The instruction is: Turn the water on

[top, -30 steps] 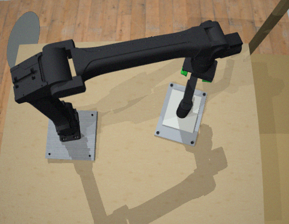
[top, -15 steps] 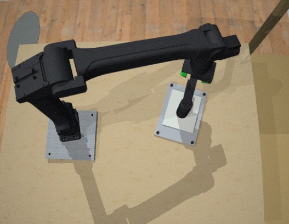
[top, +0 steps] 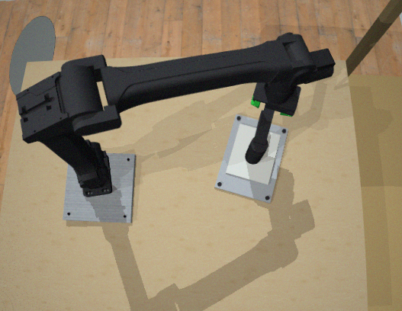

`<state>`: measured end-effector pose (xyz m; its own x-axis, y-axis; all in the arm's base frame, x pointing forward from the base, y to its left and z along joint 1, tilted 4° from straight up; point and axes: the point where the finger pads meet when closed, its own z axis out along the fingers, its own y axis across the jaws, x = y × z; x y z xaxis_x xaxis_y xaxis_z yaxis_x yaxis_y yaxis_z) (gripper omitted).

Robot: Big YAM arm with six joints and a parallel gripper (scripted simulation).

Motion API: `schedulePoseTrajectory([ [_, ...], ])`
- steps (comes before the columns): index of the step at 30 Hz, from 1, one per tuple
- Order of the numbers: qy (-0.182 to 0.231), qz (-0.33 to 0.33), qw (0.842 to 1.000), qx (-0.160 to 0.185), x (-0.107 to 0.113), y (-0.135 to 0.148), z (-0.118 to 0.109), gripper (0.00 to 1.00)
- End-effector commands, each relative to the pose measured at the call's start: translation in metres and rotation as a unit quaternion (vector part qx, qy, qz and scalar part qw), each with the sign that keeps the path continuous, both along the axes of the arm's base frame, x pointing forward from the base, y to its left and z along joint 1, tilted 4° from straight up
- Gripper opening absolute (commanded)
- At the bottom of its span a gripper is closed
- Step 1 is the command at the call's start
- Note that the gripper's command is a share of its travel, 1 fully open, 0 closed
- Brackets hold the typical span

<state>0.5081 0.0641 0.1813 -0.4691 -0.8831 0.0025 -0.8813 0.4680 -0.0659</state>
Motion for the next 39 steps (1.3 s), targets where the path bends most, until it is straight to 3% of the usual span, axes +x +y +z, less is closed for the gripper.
schedulePoseTrajectory([
  [1, 0.005, 0.003, 1.0, -0.002, 0.0019, -0.0044, -0.0109, 0.62],
  [39, 0.002, 0.002, 1.0, -0.002, 0.0012, -0.006, -0.0081, 0.62],
])
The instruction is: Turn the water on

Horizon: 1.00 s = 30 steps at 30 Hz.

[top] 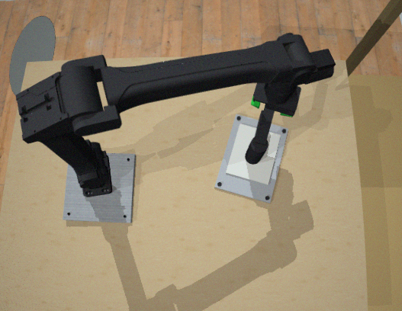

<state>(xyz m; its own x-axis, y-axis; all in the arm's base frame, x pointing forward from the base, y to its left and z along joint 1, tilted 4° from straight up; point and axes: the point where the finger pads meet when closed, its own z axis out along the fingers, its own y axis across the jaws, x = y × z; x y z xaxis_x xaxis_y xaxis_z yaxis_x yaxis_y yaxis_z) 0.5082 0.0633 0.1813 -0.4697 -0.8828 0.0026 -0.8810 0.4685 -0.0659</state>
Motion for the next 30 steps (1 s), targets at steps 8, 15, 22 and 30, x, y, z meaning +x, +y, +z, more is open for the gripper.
schedulePoseTrajectory([
  [8, -0.002, 0.003, 1.0, -0.001, 0.0006, -0.0043, -0.0047, 0.62],
  [15, -0.003, 0.003, 1.0, -0.001, 0.0005, -0.004, -0.0039, 0.62],
  [22, -0.003, 0.004, 1.0, -0.001, 0.0005, -0.0038, -0.0035, 0.62],
  [30, -0.003, 0.004, 1.0, -0.001, 0.0004, -0.0037, -0.0034, 0.62],
])
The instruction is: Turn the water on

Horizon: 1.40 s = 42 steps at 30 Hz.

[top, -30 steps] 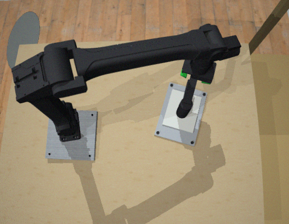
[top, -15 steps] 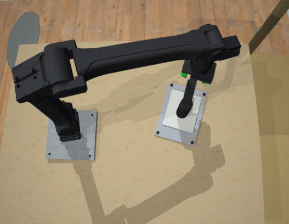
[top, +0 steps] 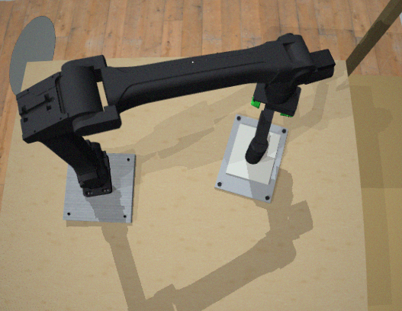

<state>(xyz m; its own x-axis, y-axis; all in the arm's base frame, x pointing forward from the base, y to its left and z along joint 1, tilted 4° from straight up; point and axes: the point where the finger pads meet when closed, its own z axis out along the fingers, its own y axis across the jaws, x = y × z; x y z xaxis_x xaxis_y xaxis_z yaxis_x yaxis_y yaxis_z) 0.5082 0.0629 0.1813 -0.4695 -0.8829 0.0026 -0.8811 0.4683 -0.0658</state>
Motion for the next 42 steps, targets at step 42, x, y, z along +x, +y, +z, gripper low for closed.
schedulePoseTrajectory([
  [42, -0.01, 0.004, 1.0, 0.0, -0.0013, -0.0023, 0.0035, 0.62],
])
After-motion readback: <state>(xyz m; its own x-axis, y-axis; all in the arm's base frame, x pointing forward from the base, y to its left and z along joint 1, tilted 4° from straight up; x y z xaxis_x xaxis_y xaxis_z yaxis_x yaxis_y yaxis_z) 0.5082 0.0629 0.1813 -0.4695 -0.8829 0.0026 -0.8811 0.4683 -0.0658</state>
